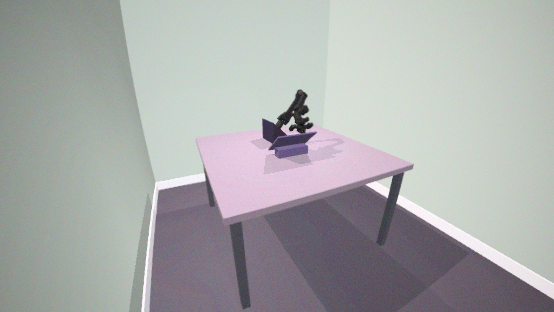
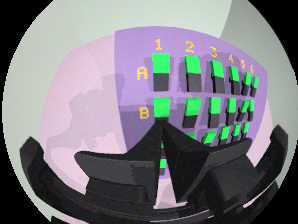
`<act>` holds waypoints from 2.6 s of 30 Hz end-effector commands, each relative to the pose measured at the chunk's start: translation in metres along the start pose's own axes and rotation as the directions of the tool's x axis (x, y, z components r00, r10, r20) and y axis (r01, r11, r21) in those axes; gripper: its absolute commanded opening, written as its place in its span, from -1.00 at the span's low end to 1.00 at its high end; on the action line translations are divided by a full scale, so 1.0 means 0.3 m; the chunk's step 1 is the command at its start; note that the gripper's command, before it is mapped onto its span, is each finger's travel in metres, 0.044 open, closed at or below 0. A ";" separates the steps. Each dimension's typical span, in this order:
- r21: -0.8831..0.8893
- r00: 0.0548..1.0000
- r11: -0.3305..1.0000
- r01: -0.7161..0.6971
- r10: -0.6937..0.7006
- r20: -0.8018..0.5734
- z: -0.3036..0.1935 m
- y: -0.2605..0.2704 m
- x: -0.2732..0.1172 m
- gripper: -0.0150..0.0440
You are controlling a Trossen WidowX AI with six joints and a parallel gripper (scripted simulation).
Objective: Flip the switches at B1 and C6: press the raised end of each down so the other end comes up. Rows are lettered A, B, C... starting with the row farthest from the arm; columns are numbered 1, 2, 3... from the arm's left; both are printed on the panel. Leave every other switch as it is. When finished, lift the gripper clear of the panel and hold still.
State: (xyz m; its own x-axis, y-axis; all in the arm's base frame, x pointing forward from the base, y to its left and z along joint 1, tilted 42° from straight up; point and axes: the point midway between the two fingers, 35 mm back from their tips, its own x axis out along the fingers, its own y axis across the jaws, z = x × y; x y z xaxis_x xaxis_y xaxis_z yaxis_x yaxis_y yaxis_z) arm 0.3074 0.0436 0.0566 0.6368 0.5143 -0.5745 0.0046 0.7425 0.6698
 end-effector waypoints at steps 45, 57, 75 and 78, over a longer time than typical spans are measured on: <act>-0.002 1.000 1.000 0.012 -0.012 0.001 -0.132 -0.516 -0.105 -0.49; -0.002 1.000 1.000 0.011 -0.011 0.001 -0.134 -0.516 -0.049 -0.49; -0.002 1.000 1.000 0.011 -0.011 0.002 -0.135 -0.516 -0.027 -0.49; -0.002 1.000 1.000 0.011 -0.011 0.002 -0.135 -0.516 -0.027 -0.49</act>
State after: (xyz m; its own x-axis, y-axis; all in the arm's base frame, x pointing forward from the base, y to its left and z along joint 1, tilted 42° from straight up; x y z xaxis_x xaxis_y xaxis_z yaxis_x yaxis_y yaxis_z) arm 0.2709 -0.0580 -0.0606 0.6388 0.5080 -0.5778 0.0037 0.7490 0.6626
